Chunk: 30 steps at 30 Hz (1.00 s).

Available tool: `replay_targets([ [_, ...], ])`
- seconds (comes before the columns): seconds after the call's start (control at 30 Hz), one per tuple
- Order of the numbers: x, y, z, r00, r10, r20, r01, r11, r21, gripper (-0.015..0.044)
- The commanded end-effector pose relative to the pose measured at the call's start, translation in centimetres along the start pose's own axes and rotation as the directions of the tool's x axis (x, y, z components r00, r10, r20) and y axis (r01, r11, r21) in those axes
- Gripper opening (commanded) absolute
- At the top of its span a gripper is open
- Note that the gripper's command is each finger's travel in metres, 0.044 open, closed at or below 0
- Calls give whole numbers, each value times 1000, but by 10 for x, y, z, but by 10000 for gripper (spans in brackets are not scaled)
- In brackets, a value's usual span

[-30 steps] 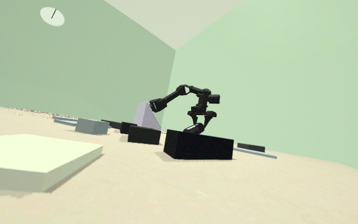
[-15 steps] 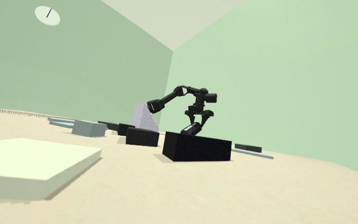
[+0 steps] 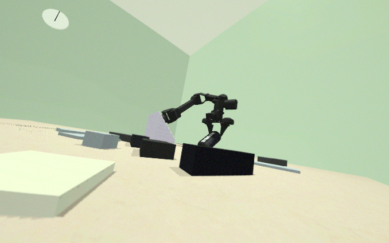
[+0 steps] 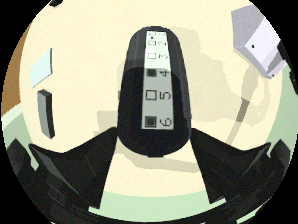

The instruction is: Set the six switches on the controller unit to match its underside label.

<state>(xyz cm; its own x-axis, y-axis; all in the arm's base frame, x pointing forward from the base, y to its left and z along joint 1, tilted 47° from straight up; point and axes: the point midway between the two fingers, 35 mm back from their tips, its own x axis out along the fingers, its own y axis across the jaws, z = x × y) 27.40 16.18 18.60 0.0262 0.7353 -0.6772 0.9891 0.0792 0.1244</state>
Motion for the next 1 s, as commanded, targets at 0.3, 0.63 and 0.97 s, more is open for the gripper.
replay_targets([
  [0.3, -8, 2, 11, 1000, 6, 12, -6, 1000, -3, 336],
  [0.63, -12, 2, 18, 1000, 6, 13, -6, 1000, -3, 336],
  [0.97, -17, 2, 26, 1000, 6, 13, -6, 1000, -2, 336],
])
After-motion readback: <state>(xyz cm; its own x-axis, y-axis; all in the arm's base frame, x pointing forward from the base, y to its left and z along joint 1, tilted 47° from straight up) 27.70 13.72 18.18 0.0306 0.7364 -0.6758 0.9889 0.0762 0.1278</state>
